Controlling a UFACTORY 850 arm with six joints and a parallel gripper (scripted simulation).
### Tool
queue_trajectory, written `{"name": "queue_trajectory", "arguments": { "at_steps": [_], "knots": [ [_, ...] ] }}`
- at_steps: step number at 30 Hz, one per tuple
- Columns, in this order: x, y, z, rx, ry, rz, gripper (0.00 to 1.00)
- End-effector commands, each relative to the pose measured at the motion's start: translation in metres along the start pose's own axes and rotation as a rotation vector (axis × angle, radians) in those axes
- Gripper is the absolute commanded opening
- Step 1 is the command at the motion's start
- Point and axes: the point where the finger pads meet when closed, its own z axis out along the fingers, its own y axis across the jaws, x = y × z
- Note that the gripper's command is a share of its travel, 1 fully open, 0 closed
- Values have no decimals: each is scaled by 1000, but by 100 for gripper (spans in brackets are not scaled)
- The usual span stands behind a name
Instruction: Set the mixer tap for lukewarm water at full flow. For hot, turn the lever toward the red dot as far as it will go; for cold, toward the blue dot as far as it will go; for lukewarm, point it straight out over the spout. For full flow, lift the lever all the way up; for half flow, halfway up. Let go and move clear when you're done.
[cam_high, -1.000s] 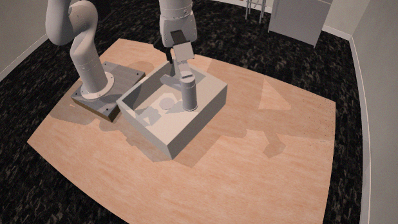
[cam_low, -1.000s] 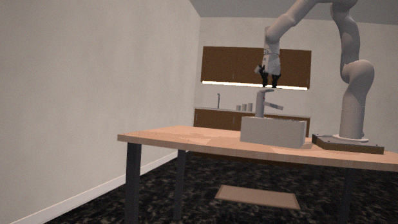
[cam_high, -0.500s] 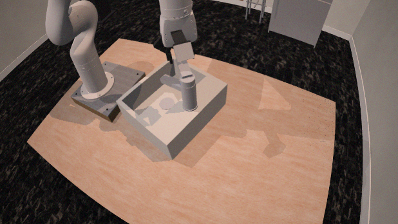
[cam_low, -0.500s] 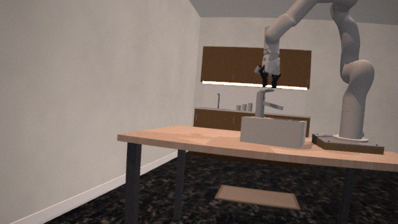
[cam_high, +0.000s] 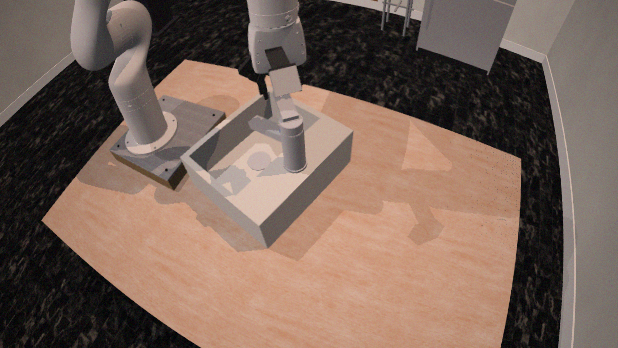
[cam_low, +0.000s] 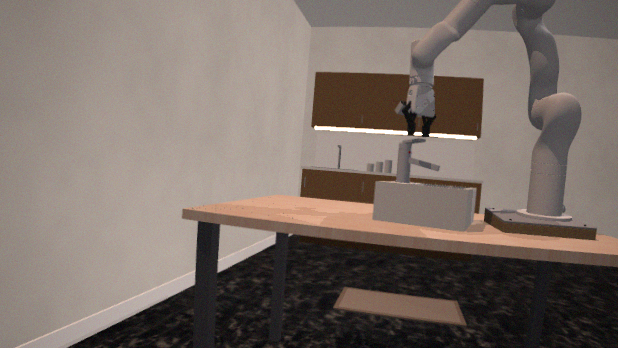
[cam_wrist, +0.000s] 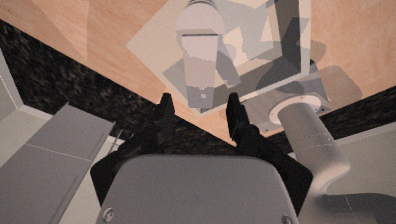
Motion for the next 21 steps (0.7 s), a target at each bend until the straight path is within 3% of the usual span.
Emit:
{"name": "queue_trajectory", "arguments": {
  "at_steps": [1,21],
  "knots": [
    [0,-1,0,2,1,0,71],
    [0,-1,15,2,1,0,71]
  ]
}}
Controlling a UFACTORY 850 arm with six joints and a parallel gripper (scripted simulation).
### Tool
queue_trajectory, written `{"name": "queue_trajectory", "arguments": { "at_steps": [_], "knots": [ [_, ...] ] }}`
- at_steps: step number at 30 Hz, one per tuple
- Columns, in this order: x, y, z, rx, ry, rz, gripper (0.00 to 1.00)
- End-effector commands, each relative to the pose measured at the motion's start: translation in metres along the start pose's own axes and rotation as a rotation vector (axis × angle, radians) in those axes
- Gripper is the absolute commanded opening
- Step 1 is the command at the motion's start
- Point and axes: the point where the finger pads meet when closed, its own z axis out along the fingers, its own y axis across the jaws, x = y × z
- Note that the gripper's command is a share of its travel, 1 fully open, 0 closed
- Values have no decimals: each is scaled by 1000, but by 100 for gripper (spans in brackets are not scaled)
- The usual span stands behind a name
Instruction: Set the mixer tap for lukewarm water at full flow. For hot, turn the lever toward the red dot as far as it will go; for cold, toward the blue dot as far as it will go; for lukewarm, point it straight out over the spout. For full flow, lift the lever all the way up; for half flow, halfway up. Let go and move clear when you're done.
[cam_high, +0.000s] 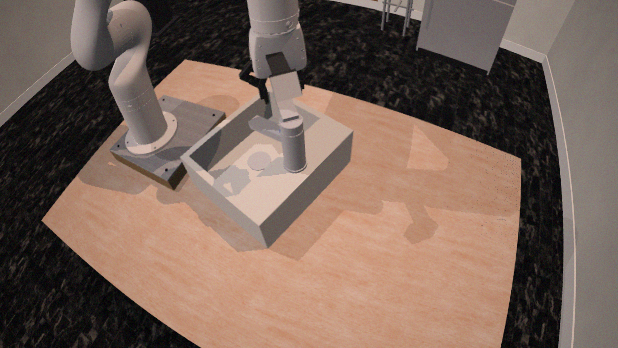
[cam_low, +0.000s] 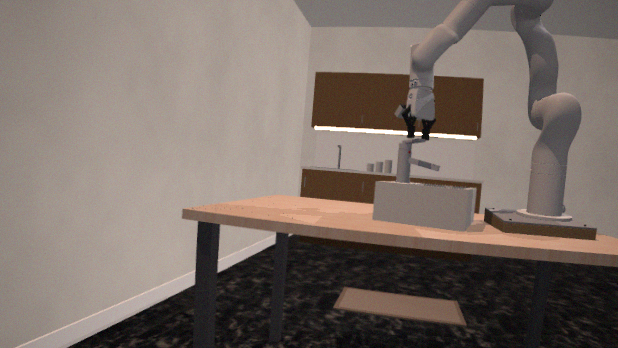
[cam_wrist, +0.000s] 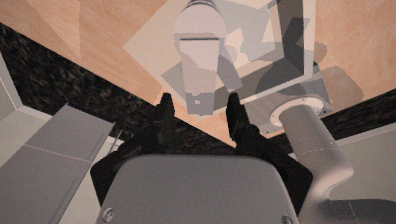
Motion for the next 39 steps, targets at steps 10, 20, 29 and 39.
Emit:
{"name": "queue_trajectory", "arguments": {
  "at_steps": [10,20,29,39],
  "knots": [
    [0,-1,14,2,1,0,71],
    [0,-1,21,2,1,0,71],
    [0,-1,24,2,1,0,71],
    [0,-1,24,2,1,0,71]
  ]
}}
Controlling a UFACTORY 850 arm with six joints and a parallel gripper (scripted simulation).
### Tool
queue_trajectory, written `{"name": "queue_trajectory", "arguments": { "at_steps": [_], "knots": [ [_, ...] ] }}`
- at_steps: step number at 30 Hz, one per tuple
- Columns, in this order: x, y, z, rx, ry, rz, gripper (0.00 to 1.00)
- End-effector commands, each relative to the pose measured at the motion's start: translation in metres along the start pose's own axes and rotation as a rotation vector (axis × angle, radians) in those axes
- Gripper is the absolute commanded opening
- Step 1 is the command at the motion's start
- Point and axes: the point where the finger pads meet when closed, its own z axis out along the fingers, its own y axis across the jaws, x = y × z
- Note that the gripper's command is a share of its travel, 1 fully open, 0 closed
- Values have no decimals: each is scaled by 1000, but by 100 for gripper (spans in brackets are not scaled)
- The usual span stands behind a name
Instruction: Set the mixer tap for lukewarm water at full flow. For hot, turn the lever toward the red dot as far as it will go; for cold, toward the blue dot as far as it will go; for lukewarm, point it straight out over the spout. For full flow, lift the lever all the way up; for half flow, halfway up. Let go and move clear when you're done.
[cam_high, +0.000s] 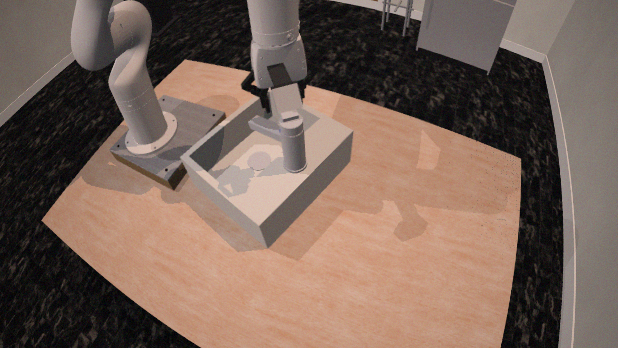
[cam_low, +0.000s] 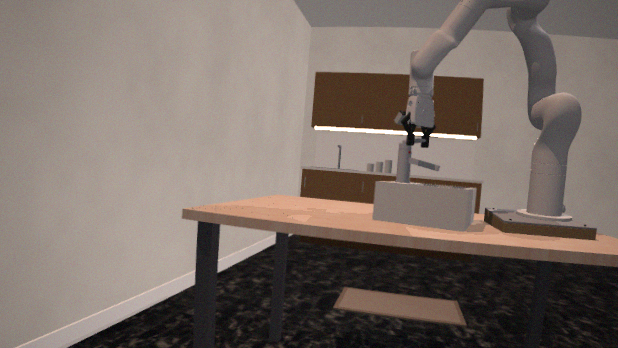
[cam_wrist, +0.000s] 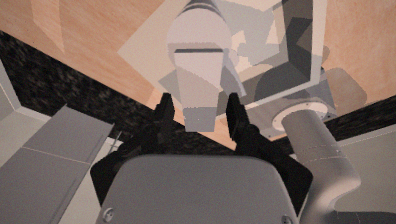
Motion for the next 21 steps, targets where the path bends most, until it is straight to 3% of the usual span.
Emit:
{"name": "queue_trajectory", "arguments": {
  "at_steps": [1,8,9,21],
  "knots": [
    [0,-1,-1,2,1,0,71],
    [0,-1,-1,2,1,0,71],
    [0,-1,-1,2,1,0,0],
    [0,-1,-1,2,1,0,0]
  ]
}}
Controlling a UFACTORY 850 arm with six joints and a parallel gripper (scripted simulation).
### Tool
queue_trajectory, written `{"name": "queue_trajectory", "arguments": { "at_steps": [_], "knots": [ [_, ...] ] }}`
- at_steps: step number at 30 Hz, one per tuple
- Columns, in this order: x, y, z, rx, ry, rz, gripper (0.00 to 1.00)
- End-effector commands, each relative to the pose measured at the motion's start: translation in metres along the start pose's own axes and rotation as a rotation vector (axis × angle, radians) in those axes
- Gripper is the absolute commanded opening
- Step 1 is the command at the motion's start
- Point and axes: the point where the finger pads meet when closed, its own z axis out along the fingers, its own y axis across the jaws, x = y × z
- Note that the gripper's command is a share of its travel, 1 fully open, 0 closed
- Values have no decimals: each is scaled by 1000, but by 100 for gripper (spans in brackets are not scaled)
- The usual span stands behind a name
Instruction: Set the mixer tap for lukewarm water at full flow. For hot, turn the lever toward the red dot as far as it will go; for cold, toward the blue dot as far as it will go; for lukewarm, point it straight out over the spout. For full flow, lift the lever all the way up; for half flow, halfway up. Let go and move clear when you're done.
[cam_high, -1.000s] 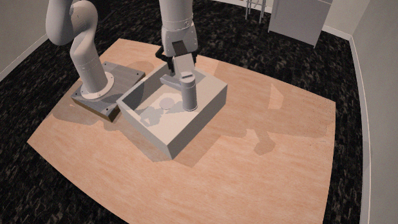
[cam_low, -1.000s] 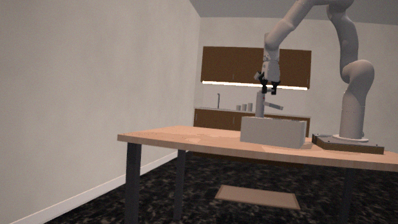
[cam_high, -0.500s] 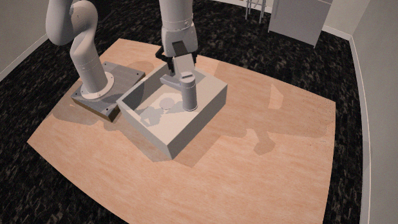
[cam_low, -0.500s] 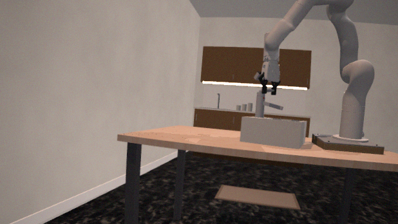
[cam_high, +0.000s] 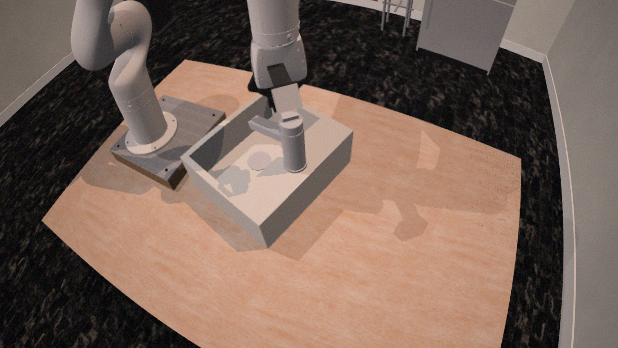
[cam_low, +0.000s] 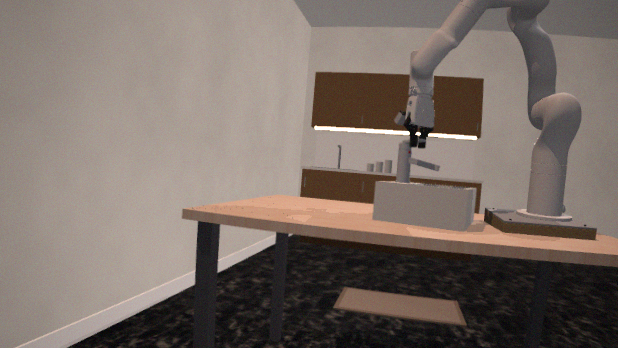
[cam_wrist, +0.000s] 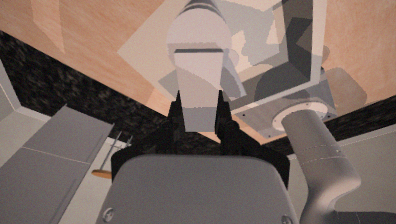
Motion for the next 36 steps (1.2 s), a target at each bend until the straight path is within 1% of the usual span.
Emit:
{"name": "queue_trajectory", "arguments": {
  "at_steps": [1,31,36],
  "knots": [
    [0,-1,-1,2,1,0,0],
    [0,-1,-1,2,1,0,0],
    [1,2,-1,2,1,-40,0]
  ]
}}
